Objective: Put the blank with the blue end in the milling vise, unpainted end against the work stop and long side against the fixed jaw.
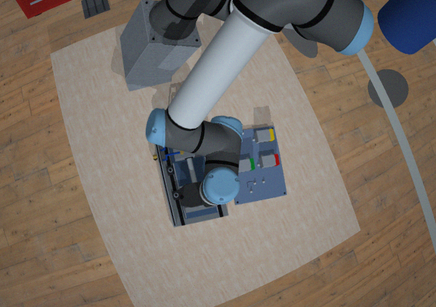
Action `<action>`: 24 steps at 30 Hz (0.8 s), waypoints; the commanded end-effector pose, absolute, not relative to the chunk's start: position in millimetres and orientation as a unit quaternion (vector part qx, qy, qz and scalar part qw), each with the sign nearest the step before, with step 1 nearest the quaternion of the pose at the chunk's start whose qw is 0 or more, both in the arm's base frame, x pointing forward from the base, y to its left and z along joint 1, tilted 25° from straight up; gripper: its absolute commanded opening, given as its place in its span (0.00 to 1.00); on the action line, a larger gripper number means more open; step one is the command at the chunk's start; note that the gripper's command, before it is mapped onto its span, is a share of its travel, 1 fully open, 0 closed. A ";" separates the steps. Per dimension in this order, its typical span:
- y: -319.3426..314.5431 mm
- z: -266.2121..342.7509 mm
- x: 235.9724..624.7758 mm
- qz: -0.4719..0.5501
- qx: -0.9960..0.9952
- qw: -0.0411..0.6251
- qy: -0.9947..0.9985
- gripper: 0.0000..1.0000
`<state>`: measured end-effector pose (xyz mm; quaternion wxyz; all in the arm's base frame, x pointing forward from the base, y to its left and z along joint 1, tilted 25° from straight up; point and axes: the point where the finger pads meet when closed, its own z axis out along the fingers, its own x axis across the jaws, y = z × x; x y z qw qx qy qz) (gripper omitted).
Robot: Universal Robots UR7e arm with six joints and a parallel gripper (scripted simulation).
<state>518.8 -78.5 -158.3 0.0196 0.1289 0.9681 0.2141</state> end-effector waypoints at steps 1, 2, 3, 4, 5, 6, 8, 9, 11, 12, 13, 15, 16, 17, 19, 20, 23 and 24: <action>-80.4 -155.1 524.1 0.213 0.128 0.023 0.968 0.00; -80.4 -155.1 524.1 0.213 0.128 0.023 0.968 0.00; -80.4 -155.1 524.1 0.213 0.128 0.023 0.968 0.00; -80.4 -155.1 524.1 0.213 0.128 0.023 0.968 0.00; -80.4 -155.1 524.1 0.213 0.128 0.023 0.968 0.00; -80.4 -155.1 524.1 0.213 0.128 0.023 0.968 0.00; -80.4 -155.1 524.1 0.213 0.128 0.023 0.968 0.00; -80.4 -155.1 524.1 0.213 0.128 0.023 0.968 0.00; -80.4 -155.1 524.1 0.213 0.128 0.023 0.968 0.00; -80.0 -156.5 521.7 0.213 0.129 0.021 0.968 0.00; -80.1 -156.2 522.3 0.213 0.129 0.022 0.968 0.00; -80.4 -155.5 523.4 0.213 0.128 0.023 0.968 0.00; -80.5 -155.1 523.9 0.213 0.128 0.023 0.968 0.00; -80.5 -155.1 523.9 0.213 0.128 0.023 0.968 0.00; -80.5 -155.1 523.9 0.213 0.128 0.023 0.968 0.00; -80.5 -155.1 523.9 0.213 0.128 0.023 0.968 0.00; -80.5 -155.1 523.9 0.213 0.128 0.023 0.968 0.00; -80.5 -155.1 523.9 0.213 0.128 0.023 0.968 0.00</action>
